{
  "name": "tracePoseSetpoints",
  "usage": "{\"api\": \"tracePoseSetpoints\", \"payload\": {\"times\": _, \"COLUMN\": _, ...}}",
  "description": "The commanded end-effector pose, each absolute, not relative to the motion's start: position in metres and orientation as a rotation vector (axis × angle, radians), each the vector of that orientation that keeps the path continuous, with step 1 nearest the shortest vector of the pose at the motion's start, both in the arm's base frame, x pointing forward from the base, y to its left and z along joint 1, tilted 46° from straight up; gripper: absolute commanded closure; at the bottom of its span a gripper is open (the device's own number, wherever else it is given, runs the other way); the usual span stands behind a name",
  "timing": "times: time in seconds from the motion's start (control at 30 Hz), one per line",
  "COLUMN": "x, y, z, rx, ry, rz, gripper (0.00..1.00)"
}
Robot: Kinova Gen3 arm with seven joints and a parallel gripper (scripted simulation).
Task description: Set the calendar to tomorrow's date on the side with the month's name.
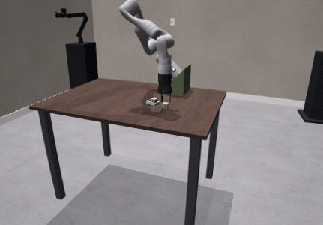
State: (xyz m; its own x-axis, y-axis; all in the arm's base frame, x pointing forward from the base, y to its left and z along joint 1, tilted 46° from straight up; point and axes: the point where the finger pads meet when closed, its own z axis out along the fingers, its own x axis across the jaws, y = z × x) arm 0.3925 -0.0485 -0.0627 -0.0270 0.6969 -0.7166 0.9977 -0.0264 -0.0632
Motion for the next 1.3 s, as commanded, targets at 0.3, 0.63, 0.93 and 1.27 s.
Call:
{"api": "tracePoseSetpoints", "payload": {"times": 0.3, "x": 0.3931, "y": -0.0476, "z": -0.0624, "rx": 1.77, "ry": 1.772, "rz": -0.812, "gripper": 0.13}}
{"api": "tracePoseSetpoints", "payload": {"times": 0.63, "x": 0.3931, "y": -0.0476, "z": -0.0624, "rx": 1.77, "ry": 1.772, "rz": -0.812, "gripper": 0.13}}
{"api": "tracePoseSetpoints", "payload": {"times": 0.93, "x": 0.393, "y": -0.048, "z": -0.0628, "rx": 1.77, "ry": 1.772, "rz": -0.812, "gripper": 0.13}}
{"api": "tracePoseSetpoints", "payload": {"times": 1.27, "x": 0.3923, "y": -0.0563, "z": -0.0709, "rx": 1.77, "ry": 1.772, "rz": -0.812, "gripper": 0.13}}
